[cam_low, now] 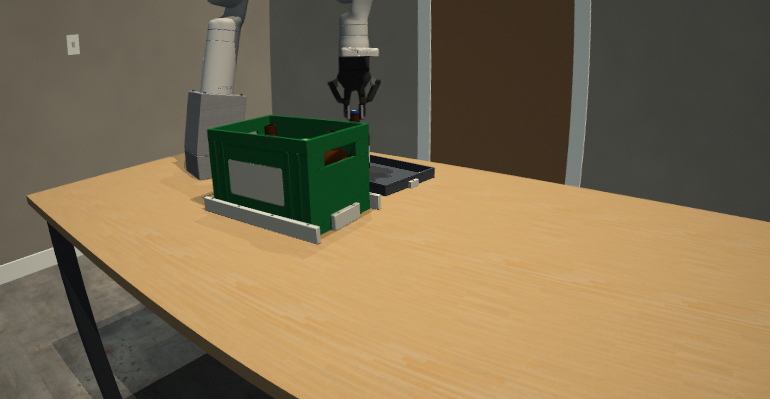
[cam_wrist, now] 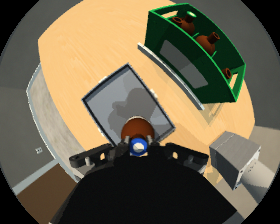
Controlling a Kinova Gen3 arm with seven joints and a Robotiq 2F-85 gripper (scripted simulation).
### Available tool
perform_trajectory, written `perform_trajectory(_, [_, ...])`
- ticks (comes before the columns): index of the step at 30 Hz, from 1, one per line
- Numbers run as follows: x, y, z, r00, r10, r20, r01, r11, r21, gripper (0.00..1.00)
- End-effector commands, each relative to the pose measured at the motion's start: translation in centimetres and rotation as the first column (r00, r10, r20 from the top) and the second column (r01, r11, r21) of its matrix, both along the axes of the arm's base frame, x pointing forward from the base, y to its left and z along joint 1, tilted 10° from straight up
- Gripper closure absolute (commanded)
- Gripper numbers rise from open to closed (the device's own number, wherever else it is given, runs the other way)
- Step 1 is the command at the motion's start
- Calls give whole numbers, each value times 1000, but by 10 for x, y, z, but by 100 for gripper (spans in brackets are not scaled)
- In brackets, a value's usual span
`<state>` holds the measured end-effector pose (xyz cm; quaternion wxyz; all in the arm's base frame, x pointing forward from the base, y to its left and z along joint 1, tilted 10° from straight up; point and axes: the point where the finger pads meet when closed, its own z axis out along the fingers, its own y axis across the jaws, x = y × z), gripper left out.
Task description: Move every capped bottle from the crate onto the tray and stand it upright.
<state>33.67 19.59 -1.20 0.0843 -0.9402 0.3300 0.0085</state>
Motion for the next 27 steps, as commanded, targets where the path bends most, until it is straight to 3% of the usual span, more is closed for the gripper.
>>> perform_trajectory(1, [0, 1, 0, 1000, 2, 0, -2, 1000, 0, 100])
perform_trajectory(2, [0, 0, 0, 1000, 0, 1, 0, 1000, 0, 0])
perform_trajectory(27, [0, 0, 0, 1000, 0, 1, 0, 1000, 0, 0])
